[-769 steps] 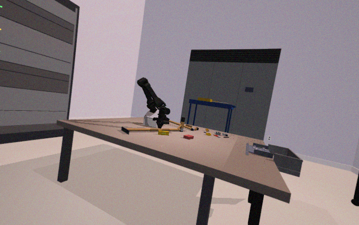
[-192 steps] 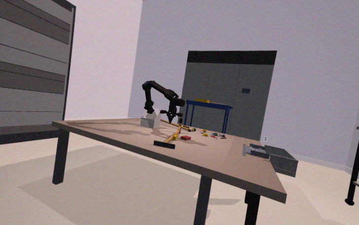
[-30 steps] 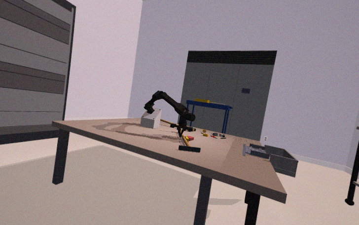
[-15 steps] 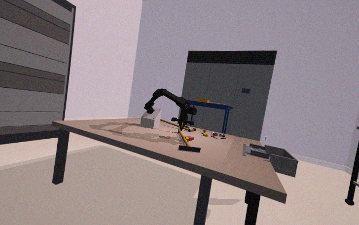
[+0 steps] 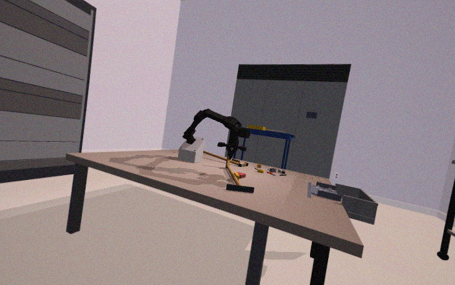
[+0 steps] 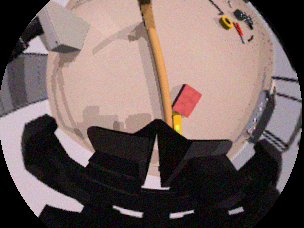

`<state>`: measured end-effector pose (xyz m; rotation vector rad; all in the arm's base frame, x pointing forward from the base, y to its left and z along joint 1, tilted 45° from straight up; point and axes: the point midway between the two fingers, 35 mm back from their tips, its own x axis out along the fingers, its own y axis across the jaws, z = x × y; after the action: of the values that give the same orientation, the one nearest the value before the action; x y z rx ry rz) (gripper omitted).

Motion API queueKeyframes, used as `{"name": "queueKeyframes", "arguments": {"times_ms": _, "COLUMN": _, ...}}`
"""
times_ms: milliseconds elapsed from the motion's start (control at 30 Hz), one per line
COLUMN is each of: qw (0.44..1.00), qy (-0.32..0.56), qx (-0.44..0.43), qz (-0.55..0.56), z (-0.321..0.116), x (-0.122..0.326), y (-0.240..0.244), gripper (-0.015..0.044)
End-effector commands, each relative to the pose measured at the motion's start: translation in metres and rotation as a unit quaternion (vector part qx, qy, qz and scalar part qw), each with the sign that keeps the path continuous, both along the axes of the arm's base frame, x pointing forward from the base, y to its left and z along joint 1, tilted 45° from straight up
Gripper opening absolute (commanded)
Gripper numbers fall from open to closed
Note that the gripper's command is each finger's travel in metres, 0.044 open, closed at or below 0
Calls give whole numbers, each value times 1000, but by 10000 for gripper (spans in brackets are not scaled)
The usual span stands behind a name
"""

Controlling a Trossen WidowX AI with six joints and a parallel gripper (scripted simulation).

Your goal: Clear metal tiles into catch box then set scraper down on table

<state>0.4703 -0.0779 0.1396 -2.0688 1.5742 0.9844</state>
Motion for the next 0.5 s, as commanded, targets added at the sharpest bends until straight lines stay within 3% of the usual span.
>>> {"name": "queueKeyframes", "arguments": {"times_ms": 0, "qw": 999, "qy": -27, "qx": 2, "qz": -21, "z": 4, "x": -1, "y": 2, "gripper": 0}}
{"name": "queueKeyframes", "arguments": {"times_ms": 467, "qw": 976, "qy": -166, "qx": 27, "qz": -138, "z": 14, "x": -6, "y": 6, "gripper": 0}}
